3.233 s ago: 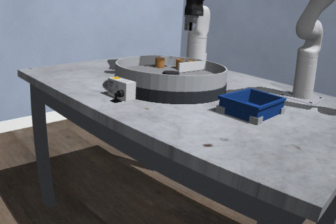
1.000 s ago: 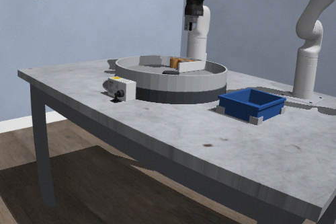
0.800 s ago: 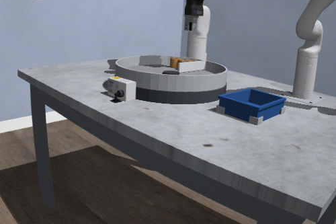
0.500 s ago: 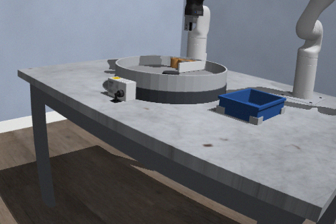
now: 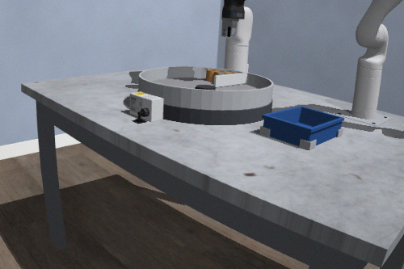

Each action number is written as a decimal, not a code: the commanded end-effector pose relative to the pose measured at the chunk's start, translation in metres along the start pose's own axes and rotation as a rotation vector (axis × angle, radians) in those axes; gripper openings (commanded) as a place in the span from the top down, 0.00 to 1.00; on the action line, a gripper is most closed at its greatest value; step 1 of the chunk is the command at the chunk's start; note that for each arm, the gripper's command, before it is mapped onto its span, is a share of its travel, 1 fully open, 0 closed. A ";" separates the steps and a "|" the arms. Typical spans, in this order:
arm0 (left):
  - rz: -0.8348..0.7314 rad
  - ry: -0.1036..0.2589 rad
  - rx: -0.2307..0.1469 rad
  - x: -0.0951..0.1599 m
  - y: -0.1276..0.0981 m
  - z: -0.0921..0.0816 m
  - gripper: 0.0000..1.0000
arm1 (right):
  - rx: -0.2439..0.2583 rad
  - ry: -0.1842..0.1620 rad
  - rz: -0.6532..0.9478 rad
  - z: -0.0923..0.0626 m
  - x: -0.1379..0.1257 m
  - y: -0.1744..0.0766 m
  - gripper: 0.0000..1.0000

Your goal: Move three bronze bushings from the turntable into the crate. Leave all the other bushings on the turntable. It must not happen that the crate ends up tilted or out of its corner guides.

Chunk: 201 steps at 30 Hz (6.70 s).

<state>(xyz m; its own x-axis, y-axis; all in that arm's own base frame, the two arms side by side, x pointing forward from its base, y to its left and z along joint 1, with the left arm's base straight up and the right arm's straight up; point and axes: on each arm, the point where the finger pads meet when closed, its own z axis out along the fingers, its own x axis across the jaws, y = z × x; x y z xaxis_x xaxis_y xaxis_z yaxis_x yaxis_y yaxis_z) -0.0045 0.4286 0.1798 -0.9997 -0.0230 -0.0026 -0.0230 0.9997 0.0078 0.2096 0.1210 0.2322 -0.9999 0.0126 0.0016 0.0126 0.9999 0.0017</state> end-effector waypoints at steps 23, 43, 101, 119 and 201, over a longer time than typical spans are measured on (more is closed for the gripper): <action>0.004 0.003 0.008 0.003 -0.004 -0.001 0.00 | 0.004 -0.007 -0.006 0.000 0.000 0.000 0.64; 0.004 0.003 0.008 0.003 -0.004 -0.001 0.00 | 0.004 -0.007 -0.006 0.000 0.000 0.000 0.64; 0.004 0.003 0.008 0.003 -0.004 -0.001 0.00 | 0.004 -0.007 -0.006 0.000 0.000 0.000 0.64; 0.004 0.003 0.008 0.003 -0.004 -0.001 0.00 | 0.005 -0.007 -0.002 0.070 -0.009 -0.014 0.64; 0.004 0.003 0.008 0.003 -0.004 -0.001 0.00 | -0.003 -0.003 -0.012 0.117 -0.009 -0.017 0.64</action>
<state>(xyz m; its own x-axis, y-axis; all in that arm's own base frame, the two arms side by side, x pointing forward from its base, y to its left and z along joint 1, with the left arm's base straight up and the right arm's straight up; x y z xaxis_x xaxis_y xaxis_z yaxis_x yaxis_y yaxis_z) -0.0045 0.4286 0.1798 -0.9997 -0.0230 -0.0026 -0.0230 0.9997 0.0078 0.2185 0.1033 0.1155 -1.0000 0.0074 0.0000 0.0074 1.0000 0.0034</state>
